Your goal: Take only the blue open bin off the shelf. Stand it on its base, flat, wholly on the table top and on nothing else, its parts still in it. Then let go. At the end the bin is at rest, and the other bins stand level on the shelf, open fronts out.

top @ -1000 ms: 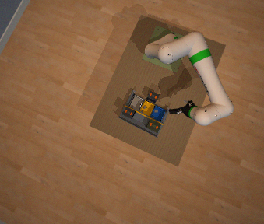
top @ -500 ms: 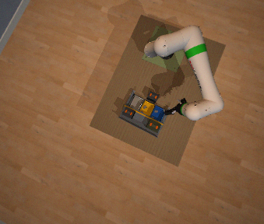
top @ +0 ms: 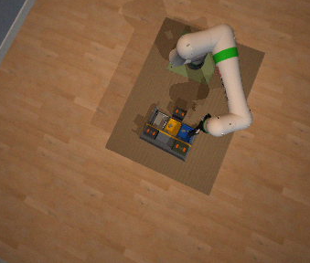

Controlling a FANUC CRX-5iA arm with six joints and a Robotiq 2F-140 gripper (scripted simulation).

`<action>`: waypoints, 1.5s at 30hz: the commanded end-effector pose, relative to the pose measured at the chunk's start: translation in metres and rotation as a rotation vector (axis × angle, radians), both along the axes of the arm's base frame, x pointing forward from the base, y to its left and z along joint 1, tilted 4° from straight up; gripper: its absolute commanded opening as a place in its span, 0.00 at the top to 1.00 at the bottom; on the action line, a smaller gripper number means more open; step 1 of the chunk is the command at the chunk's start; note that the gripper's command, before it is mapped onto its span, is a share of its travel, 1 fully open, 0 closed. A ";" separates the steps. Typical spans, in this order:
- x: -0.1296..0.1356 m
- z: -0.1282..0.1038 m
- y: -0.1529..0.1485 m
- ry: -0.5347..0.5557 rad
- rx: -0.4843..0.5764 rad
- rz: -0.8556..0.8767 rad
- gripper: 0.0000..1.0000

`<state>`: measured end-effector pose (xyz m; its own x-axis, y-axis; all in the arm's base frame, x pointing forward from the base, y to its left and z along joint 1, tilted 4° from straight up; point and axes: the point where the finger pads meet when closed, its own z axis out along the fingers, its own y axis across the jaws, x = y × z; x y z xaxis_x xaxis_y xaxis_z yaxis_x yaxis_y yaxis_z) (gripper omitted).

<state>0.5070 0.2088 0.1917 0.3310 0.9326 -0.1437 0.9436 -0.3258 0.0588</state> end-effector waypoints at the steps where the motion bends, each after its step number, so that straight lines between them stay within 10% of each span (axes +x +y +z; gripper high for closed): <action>1: 0.014 -0.010 -0.020 -0.015 0.066 0.122 0.00; 45: 0.025 -0.018 -0.038 -0.038 0.159 0.322 0.00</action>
<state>0.5326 0.1702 0.1729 0.0184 0.9997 0.0184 0.9975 -0.0196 0.0677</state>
